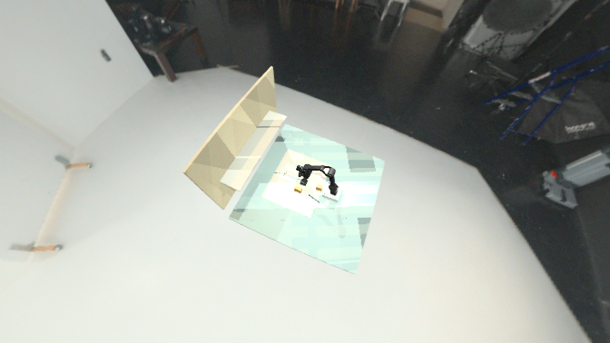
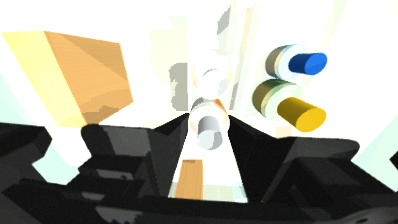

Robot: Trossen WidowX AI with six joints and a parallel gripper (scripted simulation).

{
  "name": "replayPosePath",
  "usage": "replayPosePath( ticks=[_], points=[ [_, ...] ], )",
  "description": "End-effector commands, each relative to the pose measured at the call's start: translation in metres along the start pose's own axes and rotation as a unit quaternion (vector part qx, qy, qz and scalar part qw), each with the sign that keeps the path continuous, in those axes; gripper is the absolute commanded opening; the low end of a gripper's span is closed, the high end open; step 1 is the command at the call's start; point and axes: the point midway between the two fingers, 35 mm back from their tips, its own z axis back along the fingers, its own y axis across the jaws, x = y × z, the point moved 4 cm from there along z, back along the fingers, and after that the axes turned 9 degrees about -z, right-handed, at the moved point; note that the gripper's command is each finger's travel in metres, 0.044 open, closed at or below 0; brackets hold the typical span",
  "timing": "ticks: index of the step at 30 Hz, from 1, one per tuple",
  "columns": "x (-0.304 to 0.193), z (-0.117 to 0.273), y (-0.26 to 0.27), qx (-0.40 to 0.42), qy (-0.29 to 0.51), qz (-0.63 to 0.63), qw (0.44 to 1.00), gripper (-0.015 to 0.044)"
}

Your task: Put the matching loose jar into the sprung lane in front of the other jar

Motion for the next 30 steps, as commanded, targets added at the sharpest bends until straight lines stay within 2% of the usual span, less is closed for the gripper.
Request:
replayPosePath(
  ticks=[1,30],
  points=[
    [0.0102,0.0061,0.0011,0.001,-0.018,-0.001,1.0,0.0],
    [0.0162,0.0067,0.0021,0.001,-0.018,-0.001,1.0,0.0]
  ],
)
